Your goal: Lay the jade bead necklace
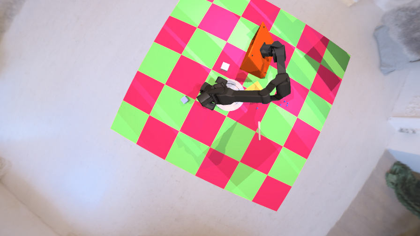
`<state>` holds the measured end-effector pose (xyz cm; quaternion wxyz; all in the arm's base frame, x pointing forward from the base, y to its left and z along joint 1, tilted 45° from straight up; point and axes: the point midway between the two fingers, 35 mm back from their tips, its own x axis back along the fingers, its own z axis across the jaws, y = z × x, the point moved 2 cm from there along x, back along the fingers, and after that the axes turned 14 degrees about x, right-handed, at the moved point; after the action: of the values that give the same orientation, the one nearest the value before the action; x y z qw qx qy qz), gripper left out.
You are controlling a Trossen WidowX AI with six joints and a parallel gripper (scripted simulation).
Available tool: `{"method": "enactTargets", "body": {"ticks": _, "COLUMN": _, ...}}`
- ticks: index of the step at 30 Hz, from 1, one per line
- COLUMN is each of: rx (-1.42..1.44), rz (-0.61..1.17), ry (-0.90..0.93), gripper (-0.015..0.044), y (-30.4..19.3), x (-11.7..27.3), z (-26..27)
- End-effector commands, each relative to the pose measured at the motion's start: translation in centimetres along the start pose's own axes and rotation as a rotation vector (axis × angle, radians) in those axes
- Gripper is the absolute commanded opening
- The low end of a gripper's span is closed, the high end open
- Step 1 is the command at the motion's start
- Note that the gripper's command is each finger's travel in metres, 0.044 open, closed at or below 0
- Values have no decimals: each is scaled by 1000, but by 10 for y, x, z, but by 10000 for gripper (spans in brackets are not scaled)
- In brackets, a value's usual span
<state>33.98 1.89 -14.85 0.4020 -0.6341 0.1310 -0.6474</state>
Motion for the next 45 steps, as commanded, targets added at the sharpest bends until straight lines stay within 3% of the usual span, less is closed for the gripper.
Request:
{"method": "enactTargets", "body": {"ticks": 1, "rx": -7, "rz": 12, "ry": -13, "gripper": 120, "y": -3, "x": -6, "z": -4}}
{"method": "enactTargets", "body": {"ticks": 35, "rx": -7, "rz": 12, "ry": -13, "gripper": 120, "y": -3, "x": -6, "z": -4}}
{"method": "enactTargets", "body": {"ticks": 45, "rx": 0, "rz": 0, "ry": 0, "gripper": 53, "y": 0, "x": 0, "z": 0}}
